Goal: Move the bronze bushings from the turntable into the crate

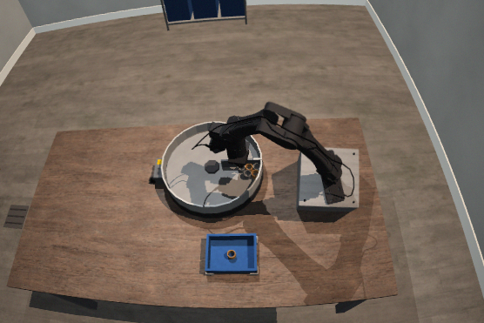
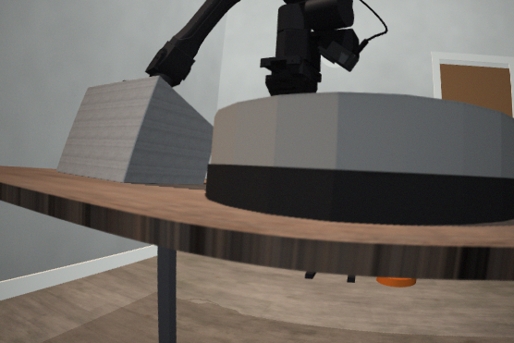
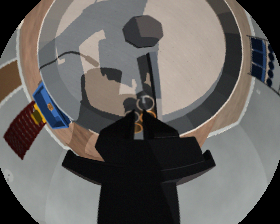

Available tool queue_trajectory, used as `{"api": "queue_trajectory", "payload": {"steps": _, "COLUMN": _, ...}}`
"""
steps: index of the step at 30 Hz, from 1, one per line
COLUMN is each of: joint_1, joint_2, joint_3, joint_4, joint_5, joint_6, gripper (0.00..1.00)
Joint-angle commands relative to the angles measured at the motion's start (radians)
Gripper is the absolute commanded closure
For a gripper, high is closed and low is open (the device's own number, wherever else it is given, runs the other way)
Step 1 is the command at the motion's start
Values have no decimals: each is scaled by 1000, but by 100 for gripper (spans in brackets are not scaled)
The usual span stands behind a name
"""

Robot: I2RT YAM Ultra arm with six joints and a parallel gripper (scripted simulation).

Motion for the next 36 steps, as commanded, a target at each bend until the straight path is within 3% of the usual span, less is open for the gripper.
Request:
{"api": "queue_trajectory", "payload": {"steps": 1, "joint_1": 7, "joint_2": 18, "joint_3": -19, "joint_4": 31, "joint_5": -6, "joint_6": 11, "gripper": 87}}
{"api": "queue_trajectory", "payload": {"steps": 3, "joint_1": 11, "joint_2": 22, "joint_3": 7, "joint_4": 39, "joint_5": -6, "joint_6": 13, "gripper": 87}}
{"api": "queue_trajectory", "payload": {"steps": 5, "joint_1": 13, "joint_2": 27, "joint_3": -28, "joint_4": 50, "joint_5": -7, "joint_6": 15, "gripper": 87}}
{"api": "queue_trajectory", "payload": {"steps": 12, "joint_1": 13, "joint_2": 44, "joint_3": -22, "joint_4": 78, "joint_5": -7, "joint_6": 22, "gripper": 87}}
{"api": "queue_trajectory", "payload": {"steps": 36, "joint_1": 14, "joint_2": 44, "joint_3": -25, "joint_4": 75, "joint_5": -7, "joint_6": 21, "gripper": 87}}
